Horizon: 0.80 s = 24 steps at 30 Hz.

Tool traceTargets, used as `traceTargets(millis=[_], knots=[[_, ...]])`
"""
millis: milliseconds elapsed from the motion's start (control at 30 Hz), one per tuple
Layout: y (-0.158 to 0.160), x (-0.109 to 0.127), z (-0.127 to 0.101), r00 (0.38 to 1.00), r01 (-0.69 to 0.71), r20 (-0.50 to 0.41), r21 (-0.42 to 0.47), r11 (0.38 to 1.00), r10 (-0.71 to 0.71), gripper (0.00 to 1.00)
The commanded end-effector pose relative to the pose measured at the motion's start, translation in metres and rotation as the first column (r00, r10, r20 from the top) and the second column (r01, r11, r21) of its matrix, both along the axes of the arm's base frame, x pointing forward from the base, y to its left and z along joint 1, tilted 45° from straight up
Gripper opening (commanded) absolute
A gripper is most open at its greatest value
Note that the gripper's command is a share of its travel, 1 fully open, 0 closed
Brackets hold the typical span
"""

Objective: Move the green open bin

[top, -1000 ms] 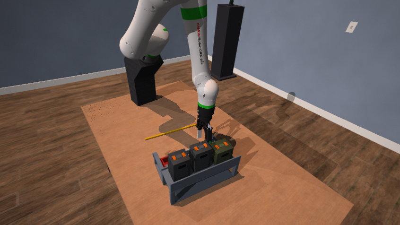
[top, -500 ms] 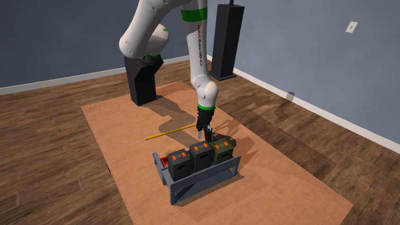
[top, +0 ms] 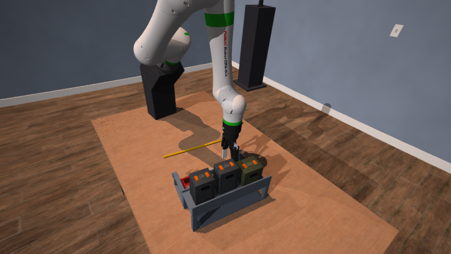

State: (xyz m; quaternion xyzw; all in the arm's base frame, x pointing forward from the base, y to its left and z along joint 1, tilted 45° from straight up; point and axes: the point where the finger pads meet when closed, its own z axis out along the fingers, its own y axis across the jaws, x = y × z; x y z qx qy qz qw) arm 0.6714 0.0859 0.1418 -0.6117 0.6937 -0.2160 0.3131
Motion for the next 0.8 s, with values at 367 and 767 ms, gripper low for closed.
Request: traceTargets(millis=[367, 767], knots=[[0.0004, 0.004, -0.0041, 1.0, 0.001, 0.003, 0.0, 1.0, -0.001, 0.57], [0.0004, 0.0033, -0.0035, 1.0, 0.001, 0.003, 0.0, 1.0, -0.001, 0.57]])
